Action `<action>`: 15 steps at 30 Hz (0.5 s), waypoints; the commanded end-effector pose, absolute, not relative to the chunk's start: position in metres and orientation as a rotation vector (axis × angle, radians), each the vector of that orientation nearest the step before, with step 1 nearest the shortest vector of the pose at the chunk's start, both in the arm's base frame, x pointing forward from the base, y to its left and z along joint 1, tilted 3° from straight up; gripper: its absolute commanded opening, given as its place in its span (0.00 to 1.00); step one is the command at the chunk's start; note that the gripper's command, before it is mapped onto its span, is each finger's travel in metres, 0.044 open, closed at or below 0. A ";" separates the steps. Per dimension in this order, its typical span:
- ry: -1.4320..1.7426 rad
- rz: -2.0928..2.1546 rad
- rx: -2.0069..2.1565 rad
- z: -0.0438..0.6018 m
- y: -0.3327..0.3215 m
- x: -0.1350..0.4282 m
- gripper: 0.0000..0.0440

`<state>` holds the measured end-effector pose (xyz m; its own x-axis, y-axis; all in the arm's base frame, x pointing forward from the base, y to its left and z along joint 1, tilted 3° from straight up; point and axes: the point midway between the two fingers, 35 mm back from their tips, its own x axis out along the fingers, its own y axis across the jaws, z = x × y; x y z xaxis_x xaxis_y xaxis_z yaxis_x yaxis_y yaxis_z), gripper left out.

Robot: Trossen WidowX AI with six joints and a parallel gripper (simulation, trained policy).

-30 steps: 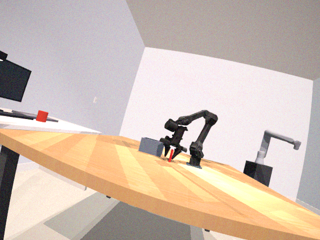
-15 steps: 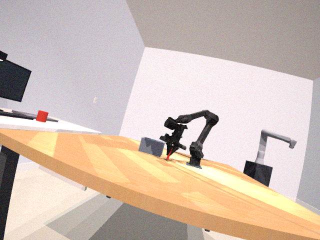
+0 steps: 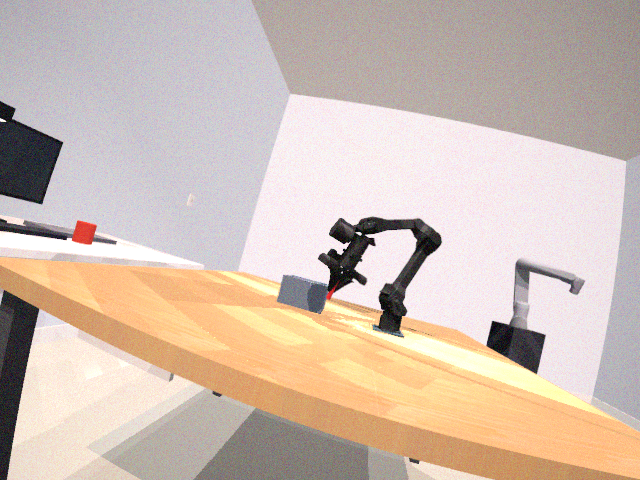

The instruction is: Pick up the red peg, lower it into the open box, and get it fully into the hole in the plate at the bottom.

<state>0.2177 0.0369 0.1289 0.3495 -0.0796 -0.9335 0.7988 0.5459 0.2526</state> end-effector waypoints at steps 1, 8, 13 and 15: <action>1.030 -0.658 0.798 0.143 0.028 0.226 0.00; 0.979 -0.689 0.784 0.162 0.003 0.241 0.00; 0.951 -0.718 0.784 0.168 -0.015 0.251 0.00; 0.940 -0.732 0.782 0.170 -0.022 0.254 0.00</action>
